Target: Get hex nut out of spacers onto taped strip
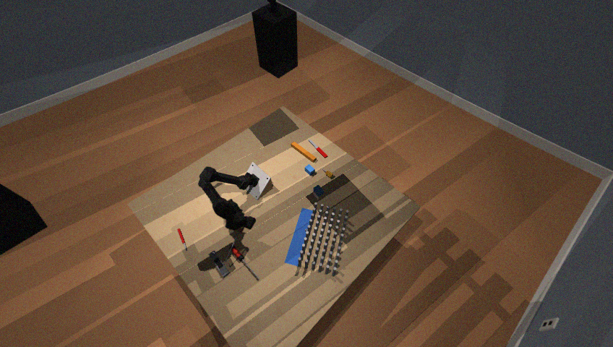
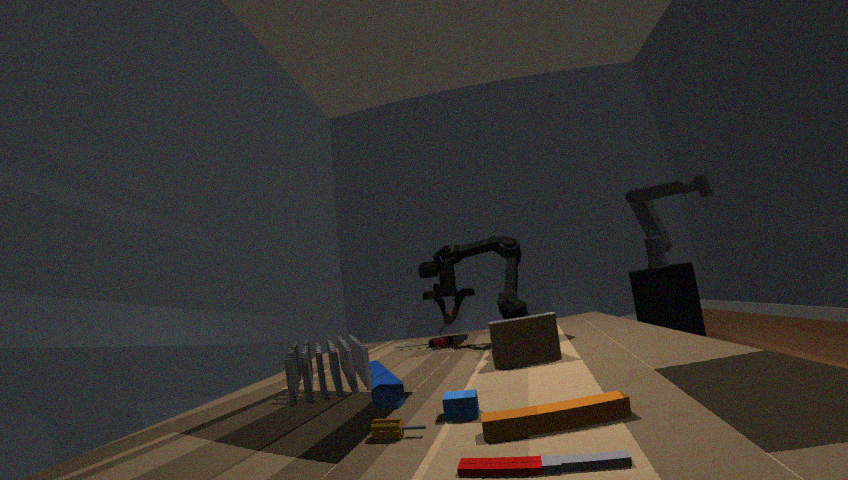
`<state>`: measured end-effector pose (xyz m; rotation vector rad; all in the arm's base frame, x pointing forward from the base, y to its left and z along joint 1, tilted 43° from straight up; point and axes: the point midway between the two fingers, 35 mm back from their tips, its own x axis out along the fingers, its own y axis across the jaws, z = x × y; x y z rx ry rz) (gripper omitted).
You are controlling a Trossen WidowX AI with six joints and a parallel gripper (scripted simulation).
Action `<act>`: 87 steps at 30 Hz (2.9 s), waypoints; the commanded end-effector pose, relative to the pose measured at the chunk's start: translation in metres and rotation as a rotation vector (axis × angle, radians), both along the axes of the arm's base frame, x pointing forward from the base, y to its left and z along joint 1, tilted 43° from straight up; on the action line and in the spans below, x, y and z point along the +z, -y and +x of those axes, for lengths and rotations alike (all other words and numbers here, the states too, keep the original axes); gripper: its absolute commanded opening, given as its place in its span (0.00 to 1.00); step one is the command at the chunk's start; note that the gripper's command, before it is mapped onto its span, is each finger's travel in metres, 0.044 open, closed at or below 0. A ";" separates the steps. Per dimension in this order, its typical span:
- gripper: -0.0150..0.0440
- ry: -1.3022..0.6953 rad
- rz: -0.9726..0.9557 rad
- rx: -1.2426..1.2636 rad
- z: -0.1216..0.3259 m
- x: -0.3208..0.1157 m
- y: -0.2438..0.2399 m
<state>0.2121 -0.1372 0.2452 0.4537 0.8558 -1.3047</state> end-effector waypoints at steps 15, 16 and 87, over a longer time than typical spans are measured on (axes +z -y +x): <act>0.25 0.359 -0.139 -0.517 -0.032 0.032 0.036; 0.25 0.380 -0.147 -0.543 -0.033 0.033 0.038; 0.25 1.234 -0.552 -1.401 -0.113 0.084 0.093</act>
